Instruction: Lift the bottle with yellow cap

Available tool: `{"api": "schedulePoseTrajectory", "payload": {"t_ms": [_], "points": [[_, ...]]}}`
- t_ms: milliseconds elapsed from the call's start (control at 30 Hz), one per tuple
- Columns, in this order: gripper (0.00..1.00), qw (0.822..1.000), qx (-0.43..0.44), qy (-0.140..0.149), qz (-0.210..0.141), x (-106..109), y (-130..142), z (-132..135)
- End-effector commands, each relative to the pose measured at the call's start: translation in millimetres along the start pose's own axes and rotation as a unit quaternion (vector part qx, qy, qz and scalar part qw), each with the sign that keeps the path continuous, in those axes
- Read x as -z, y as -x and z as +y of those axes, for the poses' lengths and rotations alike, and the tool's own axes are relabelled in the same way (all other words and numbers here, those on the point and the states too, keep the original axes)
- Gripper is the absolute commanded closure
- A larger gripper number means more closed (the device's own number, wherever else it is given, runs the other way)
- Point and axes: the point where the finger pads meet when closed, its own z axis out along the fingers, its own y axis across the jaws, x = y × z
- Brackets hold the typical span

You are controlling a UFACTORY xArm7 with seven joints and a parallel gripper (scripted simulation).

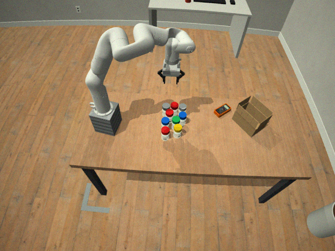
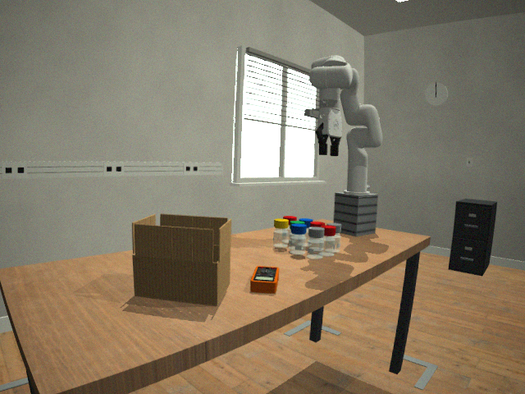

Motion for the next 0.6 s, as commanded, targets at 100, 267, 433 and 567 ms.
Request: {"api": "schedulePoseTrajectory", "payload": {"t_ms": [100,267,433,567], "points": [[0.21,0.998,-0.066,0.003,-0.005,-4.6,-7.3,-5.7],[0.21,0.994,-0.111,0.006,-0.007,-8.6,-12.5,-9.0],[0.21,0.988,-0.156,0.009,-0.010,-12.7,-17.8,-12.4],[0.21,0.983,-0.183,0.011,-0.011,-15.1,-21.0,-14.4]]}}
